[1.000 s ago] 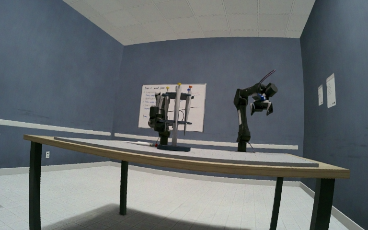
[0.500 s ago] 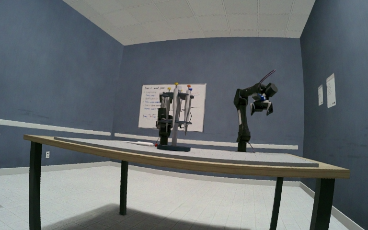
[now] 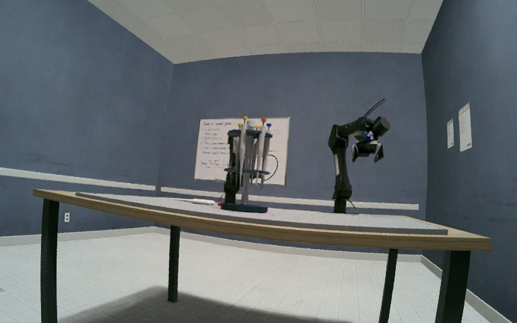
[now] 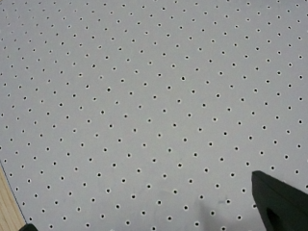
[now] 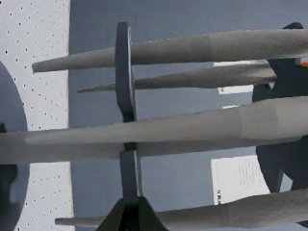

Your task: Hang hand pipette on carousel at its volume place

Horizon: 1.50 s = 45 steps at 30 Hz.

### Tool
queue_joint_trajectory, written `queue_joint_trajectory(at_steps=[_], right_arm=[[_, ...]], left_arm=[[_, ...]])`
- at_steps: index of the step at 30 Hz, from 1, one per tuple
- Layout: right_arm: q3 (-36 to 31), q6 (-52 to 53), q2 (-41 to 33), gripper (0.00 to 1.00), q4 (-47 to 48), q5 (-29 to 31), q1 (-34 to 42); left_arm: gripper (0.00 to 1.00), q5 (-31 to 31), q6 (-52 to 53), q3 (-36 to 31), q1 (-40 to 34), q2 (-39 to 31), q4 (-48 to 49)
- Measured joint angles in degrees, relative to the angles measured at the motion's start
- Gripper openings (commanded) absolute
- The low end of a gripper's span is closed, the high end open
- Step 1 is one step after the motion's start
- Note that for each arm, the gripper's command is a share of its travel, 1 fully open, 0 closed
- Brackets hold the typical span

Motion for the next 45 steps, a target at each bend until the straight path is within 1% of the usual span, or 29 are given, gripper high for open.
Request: queue_joint_trajectory(at_steps=[3,7,18,19,25,41,45], right_arm=[[0.0,0.0,0.0,0.0,0.0,2.5,1.0],[-0.1,0.0,0.0,0.0,0.0,3.8,1.5],[-0.1,0.0,0.0,0.0,0.0,4.4,1.8],[-0.1,0.0,0.0,0.49,0.0,4.4,1.8],[-0.1,0.0,0.0,0.49,0.0,5.7,1.8],[-0.1,0.0,0.0,0.49,0.0,5.8,1.8],[-1.6,0.0,-0.8,0.49,0.6,6.1,1.8]], left_arm=[[1.0,0.0,0.0,0.0,0.0,0.0,0.0],[1.0,0.0,0.0,0.0,0.0,0.0,0.0],[1.0,0.0,0.0,0.0,0.0,0.0,0.0],[1.0,0.0,0.0,0.0,0.0,0.0,0.0],[1.0,0.0,0.0,0.0,0.0,0.0,0.0],[1.0,0.0,0.0,0.0,0.0,0.0,0.0],[1.0,0.0,0.0,0.0,0.0,0.0,0.0]])
